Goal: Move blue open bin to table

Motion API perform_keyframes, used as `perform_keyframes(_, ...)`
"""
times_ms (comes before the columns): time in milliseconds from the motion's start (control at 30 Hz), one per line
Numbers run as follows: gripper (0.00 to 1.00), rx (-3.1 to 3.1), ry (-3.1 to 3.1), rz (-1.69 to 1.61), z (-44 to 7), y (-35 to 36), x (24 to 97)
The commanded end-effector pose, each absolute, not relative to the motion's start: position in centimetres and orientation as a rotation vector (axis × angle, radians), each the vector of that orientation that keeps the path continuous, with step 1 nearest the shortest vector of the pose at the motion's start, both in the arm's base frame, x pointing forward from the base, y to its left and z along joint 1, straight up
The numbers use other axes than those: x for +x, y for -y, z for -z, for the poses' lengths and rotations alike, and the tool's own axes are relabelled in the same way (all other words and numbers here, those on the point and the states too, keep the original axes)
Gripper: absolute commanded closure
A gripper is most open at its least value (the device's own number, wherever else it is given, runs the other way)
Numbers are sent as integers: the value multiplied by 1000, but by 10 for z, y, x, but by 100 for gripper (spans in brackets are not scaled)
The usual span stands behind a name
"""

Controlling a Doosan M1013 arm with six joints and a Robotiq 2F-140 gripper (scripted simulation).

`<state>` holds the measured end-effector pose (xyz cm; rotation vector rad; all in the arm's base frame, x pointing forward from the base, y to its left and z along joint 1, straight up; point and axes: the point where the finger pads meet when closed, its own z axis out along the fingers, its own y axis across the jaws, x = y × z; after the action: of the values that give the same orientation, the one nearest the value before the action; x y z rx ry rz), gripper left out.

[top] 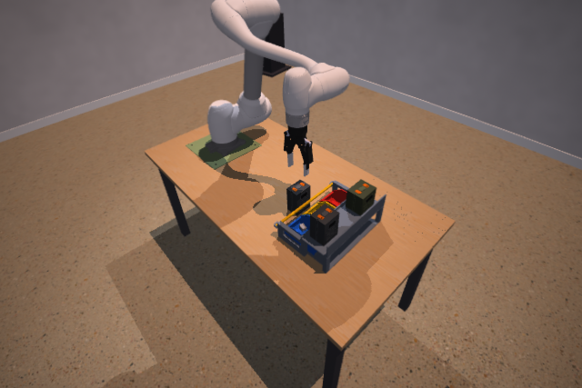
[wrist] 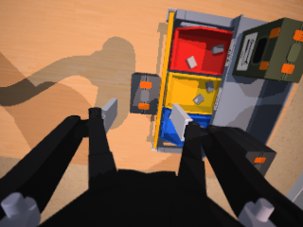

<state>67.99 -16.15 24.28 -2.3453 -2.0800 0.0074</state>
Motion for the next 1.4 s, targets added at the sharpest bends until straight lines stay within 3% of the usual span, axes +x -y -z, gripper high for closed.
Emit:
perform_keyframes(0,43,-2345,2080,-7,-244,162,680)
perform_keyframes(400,43,-2345,2080,-7,-244,162,680)
perform_keyframes(567,43,-2345,2080,-7,-189,161,679)
perform_keyframes(967,43,-2345,2080,-7,-189,161,679)
perform_keyframes(1133,43,-2345,2080,-7,-145,161,679)
perform_keyframes(1367,43,-2345,2080,-7,-145,161,679)
